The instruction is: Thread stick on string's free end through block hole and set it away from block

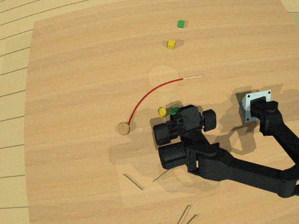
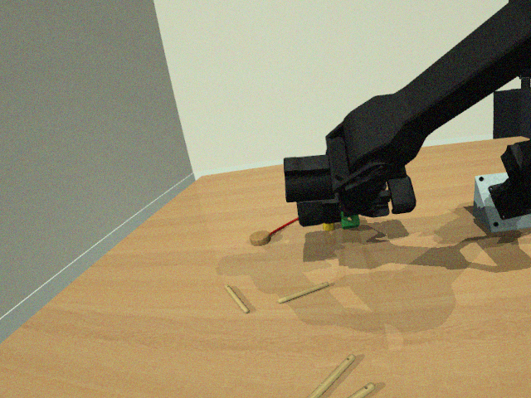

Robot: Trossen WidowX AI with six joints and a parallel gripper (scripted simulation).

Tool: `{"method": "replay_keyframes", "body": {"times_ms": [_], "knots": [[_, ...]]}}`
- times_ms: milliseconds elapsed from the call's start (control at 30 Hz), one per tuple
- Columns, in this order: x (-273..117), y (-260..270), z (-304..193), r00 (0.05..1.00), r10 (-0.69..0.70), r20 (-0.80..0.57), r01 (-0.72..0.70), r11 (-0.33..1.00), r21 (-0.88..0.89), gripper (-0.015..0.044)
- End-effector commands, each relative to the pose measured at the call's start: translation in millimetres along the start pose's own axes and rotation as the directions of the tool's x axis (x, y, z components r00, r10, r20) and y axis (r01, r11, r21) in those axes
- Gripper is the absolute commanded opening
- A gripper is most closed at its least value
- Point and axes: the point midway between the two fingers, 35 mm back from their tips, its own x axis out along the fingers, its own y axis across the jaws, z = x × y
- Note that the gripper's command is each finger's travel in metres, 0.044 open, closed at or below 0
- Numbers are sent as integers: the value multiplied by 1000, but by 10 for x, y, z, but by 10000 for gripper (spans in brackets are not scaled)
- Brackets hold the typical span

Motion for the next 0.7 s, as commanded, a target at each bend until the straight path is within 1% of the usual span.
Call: {"method": "replay_keyframes", "body": {"times_ms": [0,100,167,667], "knots": [[-134,22,38,1000,4,0,-4,1000,-6,242],[-484,24,126,1000,4,3,-4,1000,-3,242],[-609,12,153,1000,3,2,-3,1000,0,242],[-625,10,156,1000,2,2,-2,1000,1,242]]}}
